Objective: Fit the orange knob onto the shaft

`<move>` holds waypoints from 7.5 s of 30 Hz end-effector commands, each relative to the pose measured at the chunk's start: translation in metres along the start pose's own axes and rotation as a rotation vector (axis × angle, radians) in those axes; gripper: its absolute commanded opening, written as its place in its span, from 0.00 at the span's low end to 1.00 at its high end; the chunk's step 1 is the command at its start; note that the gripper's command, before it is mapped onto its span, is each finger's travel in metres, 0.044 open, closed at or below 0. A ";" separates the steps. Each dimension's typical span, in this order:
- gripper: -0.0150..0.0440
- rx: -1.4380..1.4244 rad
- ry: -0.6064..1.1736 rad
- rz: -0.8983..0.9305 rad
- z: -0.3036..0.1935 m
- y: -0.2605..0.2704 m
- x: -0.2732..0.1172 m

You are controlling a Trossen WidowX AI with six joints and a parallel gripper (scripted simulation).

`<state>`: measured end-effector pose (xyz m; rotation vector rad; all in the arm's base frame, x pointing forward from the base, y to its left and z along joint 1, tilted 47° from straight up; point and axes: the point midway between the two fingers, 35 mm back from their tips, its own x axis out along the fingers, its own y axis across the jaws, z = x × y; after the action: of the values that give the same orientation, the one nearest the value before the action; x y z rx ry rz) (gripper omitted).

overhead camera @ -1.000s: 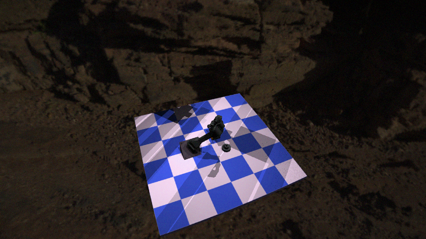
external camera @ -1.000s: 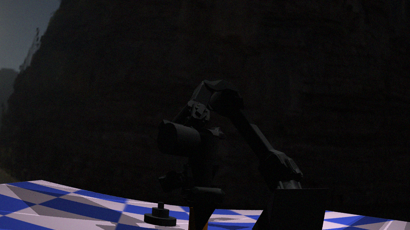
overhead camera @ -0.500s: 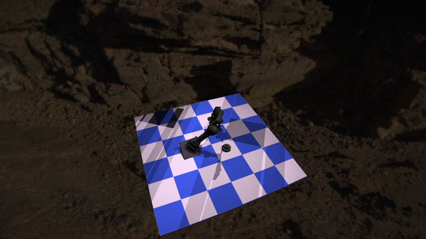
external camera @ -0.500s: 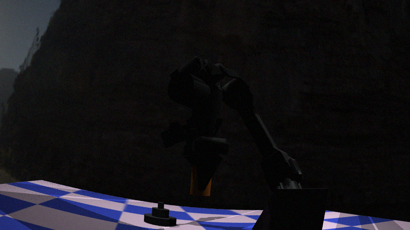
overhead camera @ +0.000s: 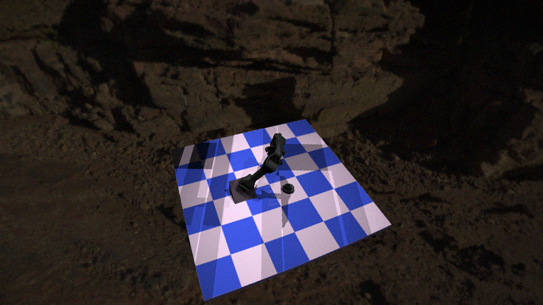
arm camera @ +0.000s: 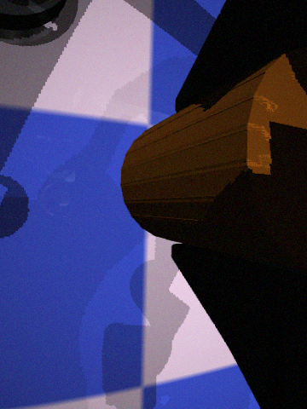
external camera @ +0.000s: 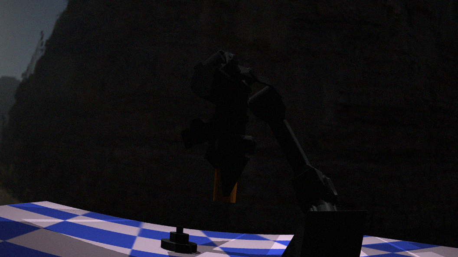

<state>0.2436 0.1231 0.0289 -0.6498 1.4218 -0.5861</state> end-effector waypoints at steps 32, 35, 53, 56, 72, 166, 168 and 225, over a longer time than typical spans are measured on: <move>0.25 0.029 -0.005 0.047 0.045 -0.079 0.020; 0.25 0.027 -0.008 0.043 0.049 -0.087 0.023; 0.25 0.017 -0.014 0.009 0.064 -0.138 0.039; 0.25 0.015 -0.014 0.001 0.066 -0.147 0.042; 0.25 0.014 -0.013 -0.009 0.067 -0.158 0.064; 0.25 -0.192 -0.012 -0.011 0.068 -0.159 0.068; 0.25 -0.192 -0.012 -0.011 0.068 -0.159 0.067; 0.25 -0.402 -0.011 -0.013 0.071 -0.157 0.069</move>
<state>0.3181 -0.0320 0.0975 -0.9458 1.5308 -0.3347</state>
